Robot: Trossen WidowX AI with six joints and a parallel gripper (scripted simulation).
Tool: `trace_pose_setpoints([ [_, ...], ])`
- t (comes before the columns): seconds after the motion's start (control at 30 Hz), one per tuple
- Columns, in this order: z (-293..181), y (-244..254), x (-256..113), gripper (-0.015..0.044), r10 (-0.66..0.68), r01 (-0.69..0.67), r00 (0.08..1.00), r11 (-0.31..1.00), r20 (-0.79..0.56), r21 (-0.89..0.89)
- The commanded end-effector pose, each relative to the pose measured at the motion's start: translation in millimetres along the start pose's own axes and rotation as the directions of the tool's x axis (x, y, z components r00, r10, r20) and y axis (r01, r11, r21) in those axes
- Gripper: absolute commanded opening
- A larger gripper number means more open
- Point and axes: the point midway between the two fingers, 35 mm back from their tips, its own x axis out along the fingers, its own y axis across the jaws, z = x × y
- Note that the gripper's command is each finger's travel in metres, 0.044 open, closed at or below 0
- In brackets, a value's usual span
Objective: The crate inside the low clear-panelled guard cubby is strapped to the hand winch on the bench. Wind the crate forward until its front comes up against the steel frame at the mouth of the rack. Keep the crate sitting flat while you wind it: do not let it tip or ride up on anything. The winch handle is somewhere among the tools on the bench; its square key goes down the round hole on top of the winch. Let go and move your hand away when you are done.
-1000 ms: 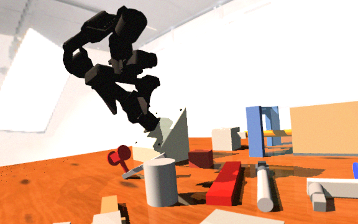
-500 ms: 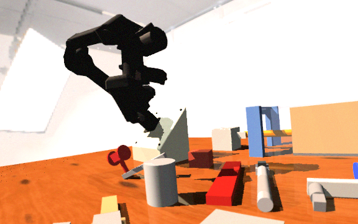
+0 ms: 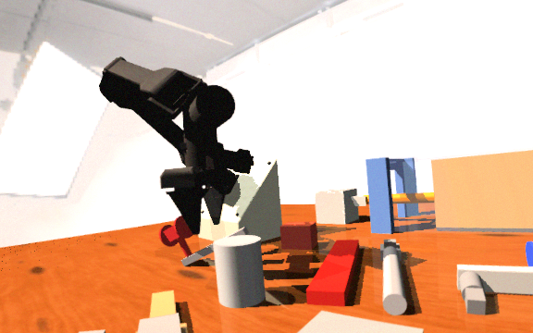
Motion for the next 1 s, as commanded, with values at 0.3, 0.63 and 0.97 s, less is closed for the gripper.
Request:
trace_pose_setpoints([
  [0.3, -2.5, 2.4, 33.8, 0.044, 0.006, -0.006, 1.0, 1.0, -0.004, -0.008],
  [0.63, -2.5, 2.4, 43.8, 0.044, 0.006, -0.006, 1.0, 1.0, -0.004, -0.008],
  [0.97, -2.7, 0.2, 44.1, 0.0282, -0.003, 0.003, 1.0, 1.0, -0.004, 0.0],
])
